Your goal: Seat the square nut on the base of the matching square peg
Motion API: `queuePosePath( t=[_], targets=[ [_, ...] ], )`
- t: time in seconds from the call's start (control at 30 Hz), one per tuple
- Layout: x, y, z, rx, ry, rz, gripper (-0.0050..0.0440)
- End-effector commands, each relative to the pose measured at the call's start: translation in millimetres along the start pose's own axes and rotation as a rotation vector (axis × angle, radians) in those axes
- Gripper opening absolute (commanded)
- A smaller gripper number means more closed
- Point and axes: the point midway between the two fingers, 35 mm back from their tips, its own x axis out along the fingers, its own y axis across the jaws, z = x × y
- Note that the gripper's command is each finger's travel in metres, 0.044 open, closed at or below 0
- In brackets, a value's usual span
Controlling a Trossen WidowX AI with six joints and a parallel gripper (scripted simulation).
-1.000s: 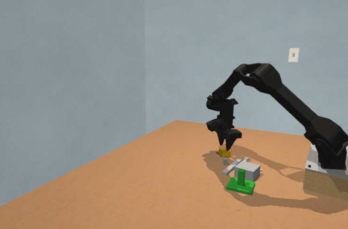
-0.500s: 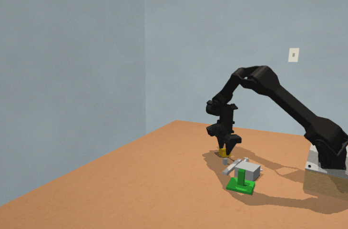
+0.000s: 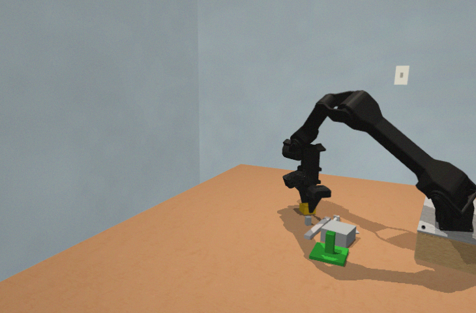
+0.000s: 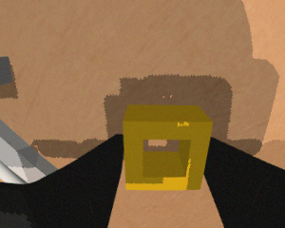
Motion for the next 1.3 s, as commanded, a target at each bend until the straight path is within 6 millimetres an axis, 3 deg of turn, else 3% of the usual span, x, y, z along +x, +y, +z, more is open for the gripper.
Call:
queuePosePath(
  t=[0.0, 0.17, 0.37, 1.27],
  targets=[
    [0, -1, 0, 0.005, -0.004, -0.002, 0.0192],
    [0, -1, 0, 0.005, -0.004, -0.002, 0.0159],
    [-11, -2, 1, 0.005, -0.003, -0.003, 0.0015],
    [-87, -5, 1, 0.005, -0.003, -0.003, 0.0000]
  ],
)
